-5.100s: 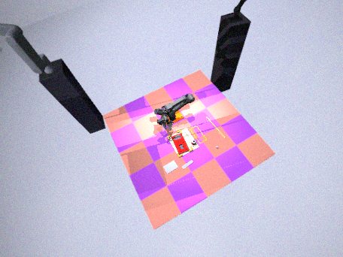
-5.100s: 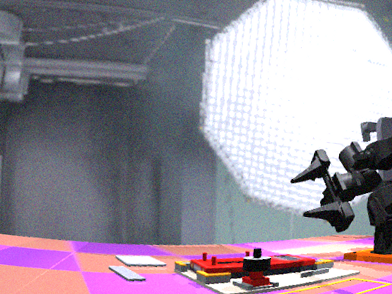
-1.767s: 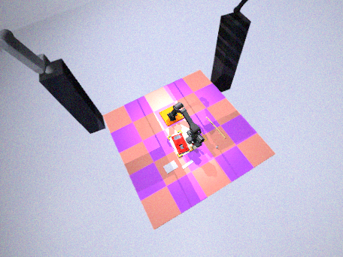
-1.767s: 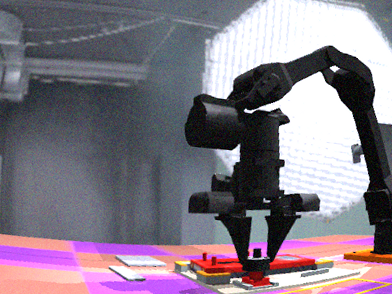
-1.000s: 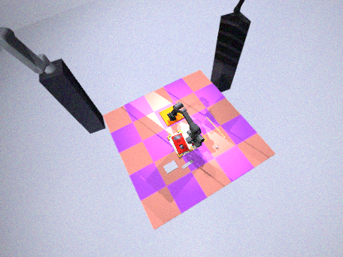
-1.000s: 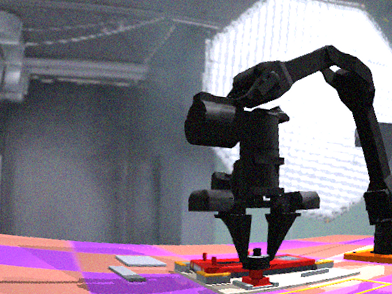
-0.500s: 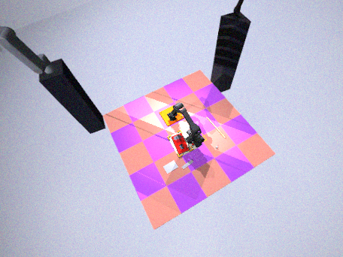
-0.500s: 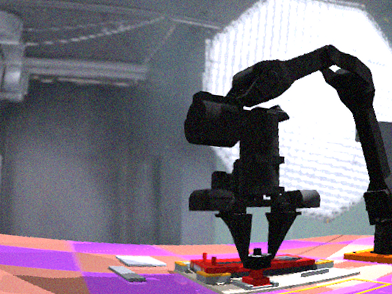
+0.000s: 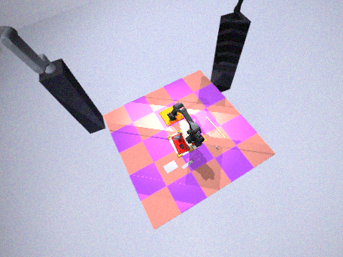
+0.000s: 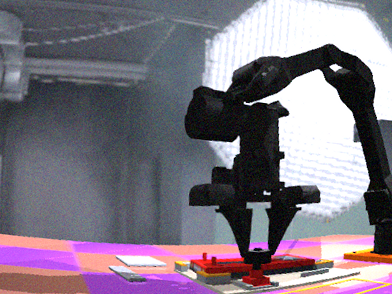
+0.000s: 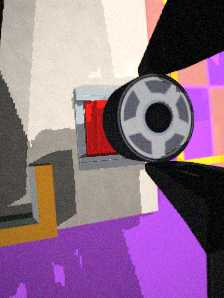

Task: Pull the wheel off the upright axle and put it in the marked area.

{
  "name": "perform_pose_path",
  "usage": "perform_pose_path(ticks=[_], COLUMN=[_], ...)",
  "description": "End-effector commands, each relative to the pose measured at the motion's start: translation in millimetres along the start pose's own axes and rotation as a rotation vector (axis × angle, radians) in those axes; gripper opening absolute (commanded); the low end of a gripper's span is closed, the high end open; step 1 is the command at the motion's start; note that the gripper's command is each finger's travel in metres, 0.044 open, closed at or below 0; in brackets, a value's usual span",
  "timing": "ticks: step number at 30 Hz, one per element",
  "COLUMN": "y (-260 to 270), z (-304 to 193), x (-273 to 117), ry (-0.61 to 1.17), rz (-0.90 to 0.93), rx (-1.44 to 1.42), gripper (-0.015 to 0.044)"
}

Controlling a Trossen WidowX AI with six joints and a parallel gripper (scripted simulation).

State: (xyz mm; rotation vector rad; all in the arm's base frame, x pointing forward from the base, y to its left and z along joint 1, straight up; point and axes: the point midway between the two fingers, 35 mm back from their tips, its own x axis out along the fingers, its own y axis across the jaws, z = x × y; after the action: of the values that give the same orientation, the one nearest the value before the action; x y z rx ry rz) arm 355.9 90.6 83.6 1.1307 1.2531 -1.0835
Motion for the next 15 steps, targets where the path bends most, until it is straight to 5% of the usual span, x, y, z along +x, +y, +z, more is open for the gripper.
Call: perform_pose_path(ticks=[1,15], y=[1.2,1.2], z=[0.3,0.2], x=[-4.2,-8.8], ry=[-0.001,-0.002], rz=[0.006,0.006], rx=[-0.001,-0.001], gripper=[0.0000,0.0000])
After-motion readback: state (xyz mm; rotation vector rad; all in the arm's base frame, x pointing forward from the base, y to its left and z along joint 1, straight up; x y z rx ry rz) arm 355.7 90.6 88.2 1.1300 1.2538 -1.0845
